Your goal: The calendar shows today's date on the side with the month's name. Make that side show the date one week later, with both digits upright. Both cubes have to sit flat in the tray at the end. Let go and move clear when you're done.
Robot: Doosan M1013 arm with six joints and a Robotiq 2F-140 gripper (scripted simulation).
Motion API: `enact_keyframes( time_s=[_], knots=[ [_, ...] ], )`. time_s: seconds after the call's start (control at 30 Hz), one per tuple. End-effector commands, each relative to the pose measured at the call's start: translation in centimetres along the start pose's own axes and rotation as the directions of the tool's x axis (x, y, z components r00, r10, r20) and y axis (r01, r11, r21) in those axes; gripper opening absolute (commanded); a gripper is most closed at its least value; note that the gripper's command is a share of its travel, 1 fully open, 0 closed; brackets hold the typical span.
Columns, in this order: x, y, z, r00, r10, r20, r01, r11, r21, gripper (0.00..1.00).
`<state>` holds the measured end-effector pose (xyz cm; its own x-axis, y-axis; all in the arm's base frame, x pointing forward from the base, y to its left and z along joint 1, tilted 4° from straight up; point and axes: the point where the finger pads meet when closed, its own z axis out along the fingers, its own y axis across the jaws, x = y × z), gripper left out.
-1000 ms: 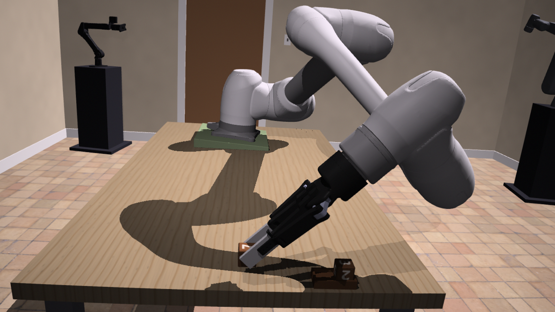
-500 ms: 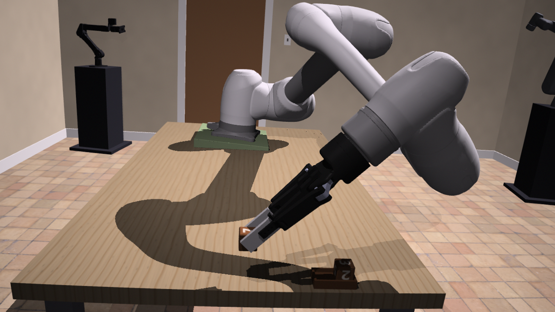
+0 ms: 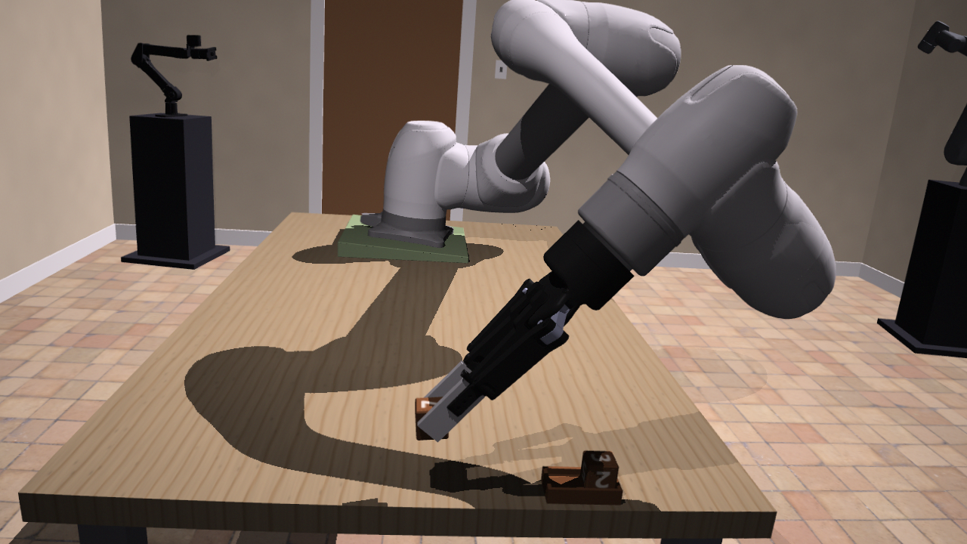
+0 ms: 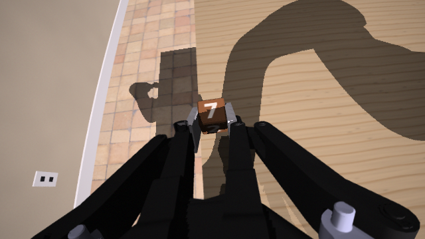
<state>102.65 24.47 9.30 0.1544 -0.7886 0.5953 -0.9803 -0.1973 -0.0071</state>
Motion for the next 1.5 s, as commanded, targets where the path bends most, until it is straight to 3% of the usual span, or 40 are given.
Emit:
enact_keyframes(
  time_s=[0.0, 0.13, 0.37, 0.67, 0.93, 1.23, 1.47],
  knots=[
    [0.1, 0.0, 0.0, 0.995, -0.001, 0.102, 0.001, 1.0, 0.0, 0.25],
    [0.3, -0.1, -0.2, 0.984, 0.001, 0.181, -0.001, 1.0, 0.004, 0.25],
    [0.6, 0.0, -0.1, 0.981, 0.0, 0.196, -0.001, 1.0, 0.003, 0.25],
    [0.9, 0.0, 0.0, 0.907, -0.001, 0.42, -0.001, 1.0, 0.003, 0.25],
    [1.2, 0.0, 0.1, 0.897, -0.001, 0.443, 0.0, 1.0, 0.003, 0.25],
    [1.5, 0.0, 0.2, 0.768, -0.002, 0.641, -0.001, 1.0, 0.004, 0.25],
    [1.8, -0.1, 0.4, 0.758, -0.002, 0.652, -0.001, 1.0, 0.004, 0.25]
  ],
)
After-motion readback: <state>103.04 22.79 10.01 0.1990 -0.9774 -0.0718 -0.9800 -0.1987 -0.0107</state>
